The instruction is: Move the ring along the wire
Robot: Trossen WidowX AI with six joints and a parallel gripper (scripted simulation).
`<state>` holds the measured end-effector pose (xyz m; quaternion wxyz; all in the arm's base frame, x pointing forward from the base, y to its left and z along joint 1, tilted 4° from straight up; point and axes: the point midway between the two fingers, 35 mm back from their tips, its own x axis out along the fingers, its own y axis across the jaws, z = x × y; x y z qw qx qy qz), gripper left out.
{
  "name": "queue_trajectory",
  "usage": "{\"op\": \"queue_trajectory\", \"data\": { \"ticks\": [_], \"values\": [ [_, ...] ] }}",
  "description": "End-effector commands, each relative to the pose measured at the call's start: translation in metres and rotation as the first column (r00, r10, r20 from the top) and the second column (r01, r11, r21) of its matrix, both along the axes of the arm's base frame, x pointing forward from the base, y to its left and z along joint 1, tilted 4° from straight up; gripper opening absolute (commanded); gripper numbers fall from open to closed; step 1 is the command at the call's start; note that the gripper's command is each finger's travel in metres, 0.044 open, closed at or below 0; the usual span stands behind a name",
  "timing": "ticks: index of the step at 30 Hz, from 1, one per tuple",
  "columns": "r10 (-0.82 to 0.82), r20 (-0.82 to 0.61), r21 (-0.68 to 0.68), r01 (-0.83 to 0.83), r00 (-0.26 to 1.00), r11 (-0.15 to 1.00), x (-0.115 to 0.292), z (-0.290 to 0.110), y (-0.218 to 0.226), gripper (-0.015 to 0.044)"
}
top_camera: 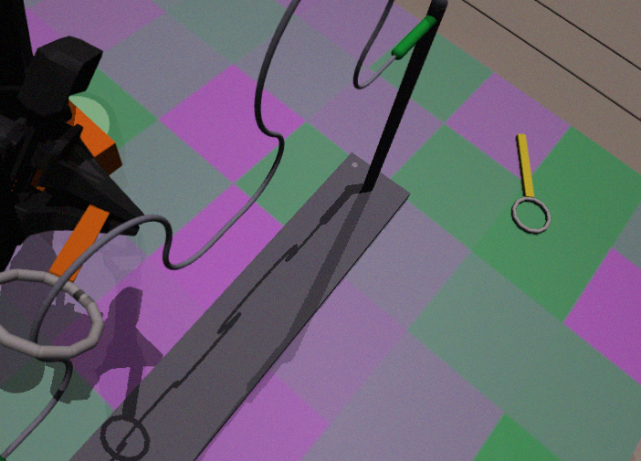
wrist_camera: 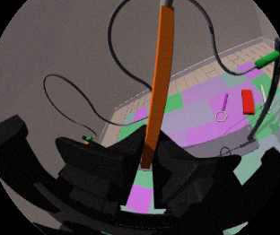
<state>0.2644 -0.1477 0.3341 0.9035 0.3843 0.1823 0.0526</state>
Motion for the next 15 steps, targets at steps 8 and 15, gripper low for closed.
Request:
{"op": "queue_trajectory", "data": {
  "ticks": [8,15],
  "values": [
    [-0.019,-0.033,-0.224,0.012,0.999,0.975,-0.001,-0.008,-0.011,-0.0150],
    [-0.035,-0.049,-0.357,0.015,0.998,0.934,-0.001,-0.012,-0.019,-0.0150]
  ]
}}
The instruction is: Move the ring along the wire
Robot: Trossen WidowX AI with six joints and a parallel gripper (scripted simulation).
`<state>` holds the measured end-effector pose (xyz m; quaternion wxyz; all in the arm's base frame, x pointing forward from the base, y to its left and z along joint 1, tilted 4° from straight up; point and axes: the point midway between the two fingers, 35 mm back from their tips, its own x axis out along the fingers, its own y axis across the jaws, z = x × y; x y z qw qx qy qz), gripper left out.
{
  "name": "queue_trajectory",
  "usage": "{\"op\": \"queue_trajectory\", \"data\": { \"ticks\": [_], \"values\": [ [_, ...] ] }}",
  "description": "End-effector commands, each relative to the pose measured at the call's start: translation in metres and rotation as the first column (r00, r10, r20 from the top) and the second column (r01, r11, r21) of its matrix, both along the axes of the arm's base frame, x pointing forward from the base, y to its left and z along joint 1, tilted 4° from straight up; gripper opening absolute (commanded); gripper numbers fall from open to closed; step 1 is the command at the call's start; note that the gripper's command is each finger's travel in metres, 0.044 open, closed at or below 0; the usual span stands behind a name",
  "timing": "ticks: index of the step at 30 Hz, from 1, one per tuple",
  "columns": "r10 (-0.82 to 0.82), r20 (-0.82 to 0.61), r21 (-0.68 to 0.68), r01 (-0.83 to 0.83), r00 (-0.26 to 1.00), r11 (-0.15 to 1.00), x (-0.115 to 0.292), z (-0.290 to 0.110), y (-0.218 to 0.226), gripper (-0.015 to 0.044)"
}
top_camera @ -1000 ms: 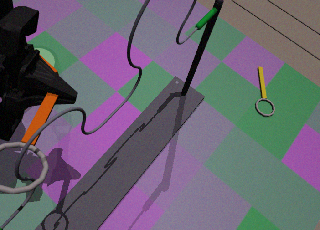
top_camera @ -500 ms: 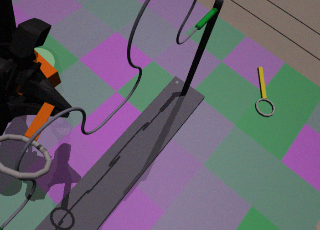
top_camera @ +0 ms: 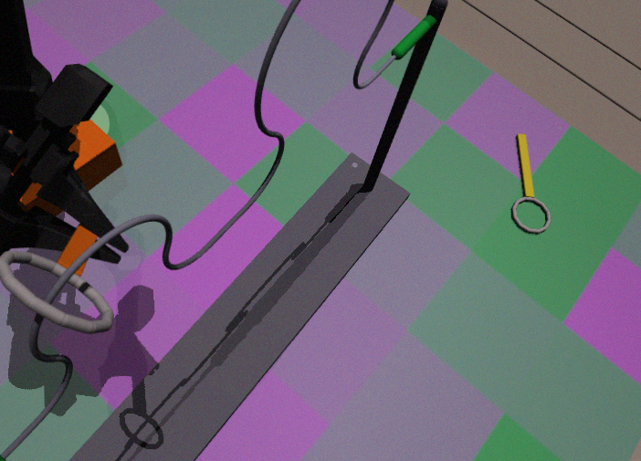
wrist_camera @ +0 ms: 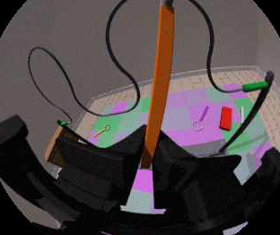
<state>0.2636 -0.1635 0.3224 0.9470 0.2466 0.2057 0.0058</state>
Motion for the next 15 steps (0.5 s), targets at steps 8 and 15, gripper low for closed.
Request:
{"op": "queue_trajectory", "data": {
  "ticks": [8,15],
  "values": [
    [-0.019,-0.028,-0.220,0.012,0.999,0.975,-0.002,-0.004,-0.012,-0.0150],
    [-0.034,-0.043,-0.354,0.016,0.998,0.935,-0.003,-0.006,-0.020,-0.0150]
  ]
}}
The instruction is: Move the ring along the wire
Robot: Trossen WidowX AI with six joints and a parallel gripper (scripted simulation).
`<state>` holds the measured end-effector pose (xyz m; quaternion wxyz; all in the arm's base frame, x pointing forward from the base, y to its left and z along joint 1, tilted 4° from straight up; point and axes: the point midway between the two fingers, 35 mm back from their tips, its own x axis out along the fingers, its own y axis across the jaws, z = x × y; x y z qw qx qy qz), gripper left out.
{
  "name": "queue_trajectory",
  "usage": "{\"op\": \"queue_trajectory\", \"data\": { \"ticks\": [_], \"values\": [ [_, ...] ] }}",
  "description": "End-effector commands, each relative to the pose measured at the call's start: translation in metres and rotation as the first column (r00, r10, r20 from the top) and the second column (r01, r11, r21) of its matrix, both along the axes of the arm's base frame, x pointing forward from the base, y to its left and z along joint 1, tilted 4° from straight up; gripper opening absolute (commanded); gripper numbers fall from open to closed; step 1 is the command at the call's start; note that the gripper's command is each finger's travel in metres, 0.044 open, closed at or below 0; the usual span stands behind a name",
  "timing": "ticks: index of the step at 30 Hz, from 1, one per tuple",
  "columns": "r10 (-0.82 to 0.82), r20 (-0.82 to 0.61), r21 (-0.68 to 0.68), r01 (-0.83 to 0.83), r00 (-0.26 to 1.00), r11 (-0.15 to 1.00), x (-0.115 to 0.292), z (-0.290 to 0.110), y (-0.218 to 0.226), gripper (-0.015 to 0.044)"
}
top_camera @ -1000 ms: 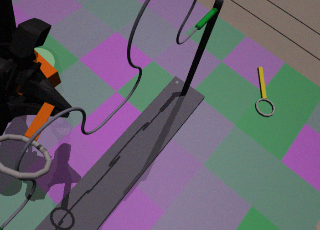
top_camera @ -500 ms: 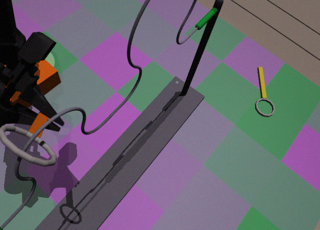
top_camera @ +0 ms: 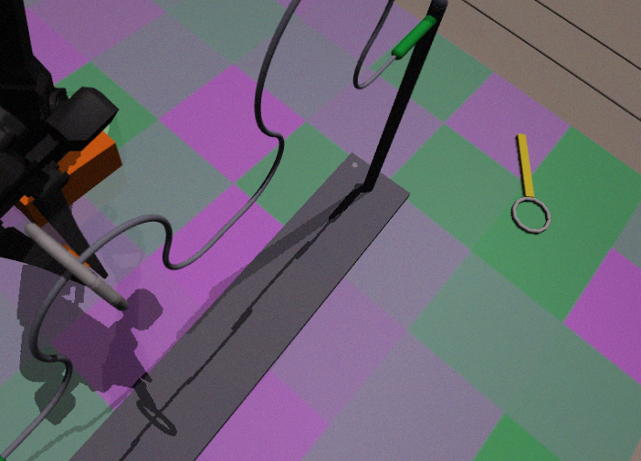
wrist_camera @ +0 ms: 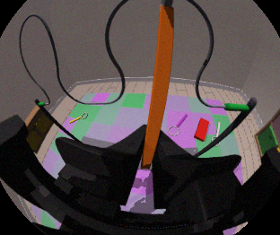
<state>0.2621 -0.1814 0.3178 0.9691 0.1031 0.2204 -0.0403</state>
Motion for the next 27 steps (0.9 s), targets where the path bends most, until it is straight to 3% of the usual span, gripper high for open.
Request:
{"op": "queue_trajectory", "data": {
  "ticks": [1,27],
  "values": [
    [-0.006,-0.011,-0.079,0.005,1.000,0.997,-0.001,-0.001,-0.004,-0.0150],
    [-0.061,-0.064,-0.565,0.014,0.996,0.825,-0.006,0.004,-0.035,-0.0150]
  ]
}}
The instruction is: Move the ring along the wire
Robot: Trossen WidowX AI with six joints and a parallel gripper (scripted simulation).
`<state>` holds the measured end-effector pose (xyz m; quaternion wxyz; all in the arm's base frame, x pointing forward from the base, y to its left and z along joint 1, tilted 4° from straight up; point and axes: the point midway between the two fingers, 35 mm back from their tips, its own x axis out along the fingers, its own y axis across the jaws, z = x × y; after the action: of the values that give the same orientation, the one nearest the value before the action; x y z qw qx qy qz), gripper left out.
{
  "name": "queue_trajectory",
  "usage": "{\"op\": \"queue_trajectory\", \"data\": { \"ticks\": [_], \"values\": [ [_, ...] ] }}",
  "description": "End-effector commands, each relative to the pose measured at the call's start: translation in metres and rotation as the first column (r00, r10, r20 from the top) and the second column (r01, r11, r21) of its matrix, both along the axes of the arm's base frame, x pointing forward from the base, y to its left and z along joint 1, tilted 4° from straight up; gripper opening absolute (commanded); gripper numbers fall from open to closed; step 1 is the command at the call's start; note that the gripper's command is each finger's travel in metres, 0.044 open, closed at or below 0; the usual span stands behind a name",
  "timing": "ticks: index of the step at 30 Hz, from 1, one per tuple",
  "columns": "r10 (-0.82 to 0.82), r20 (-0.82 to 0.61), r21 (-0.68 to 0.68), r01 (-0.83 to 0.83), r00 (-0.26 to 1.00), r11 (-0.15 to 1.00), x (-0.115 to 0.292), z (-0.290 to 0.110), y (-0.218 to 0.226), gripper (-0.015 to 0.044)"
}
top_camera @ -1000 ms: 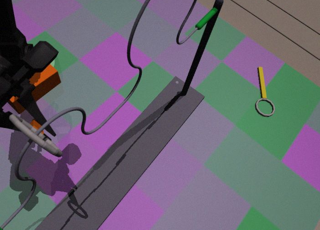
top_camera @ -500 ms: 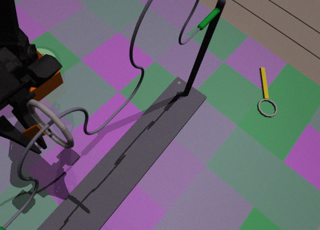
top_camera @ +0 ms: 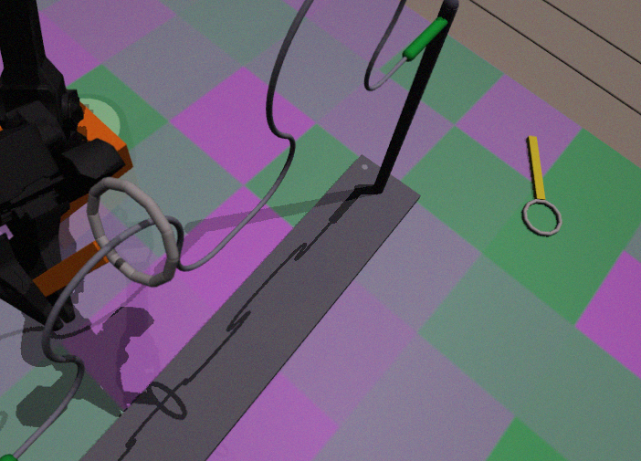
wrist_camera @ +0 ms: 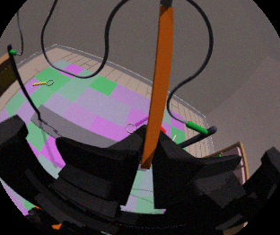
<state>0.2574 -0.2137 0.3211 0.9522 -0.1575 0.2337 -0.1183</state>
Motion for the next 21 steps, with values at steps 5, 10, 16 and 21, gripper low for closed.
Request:
{"op": "queue_trajectory", "data": {
  "ticks": [5,10,16,21],
  "values": [
    [-0.013,-0.022,-0.157,0.009,1.000,0.988,-0.003,0.003,-0.008,-0.0150],
    [-0.021,-0.034,-0.255,0.012,0.999,0.967,-0.003,0.007,-0.013,-0.0150],
    [-0.033,-0.047,-0.369,0.013,0.998,0.929,-0.005,0.011,-0.018,-0.0150],
    [-0.043,-0.057,-0.460,0.012,0.997,0.888,-0.005,0.016,-0.023,-0.0150]
  ]
}}
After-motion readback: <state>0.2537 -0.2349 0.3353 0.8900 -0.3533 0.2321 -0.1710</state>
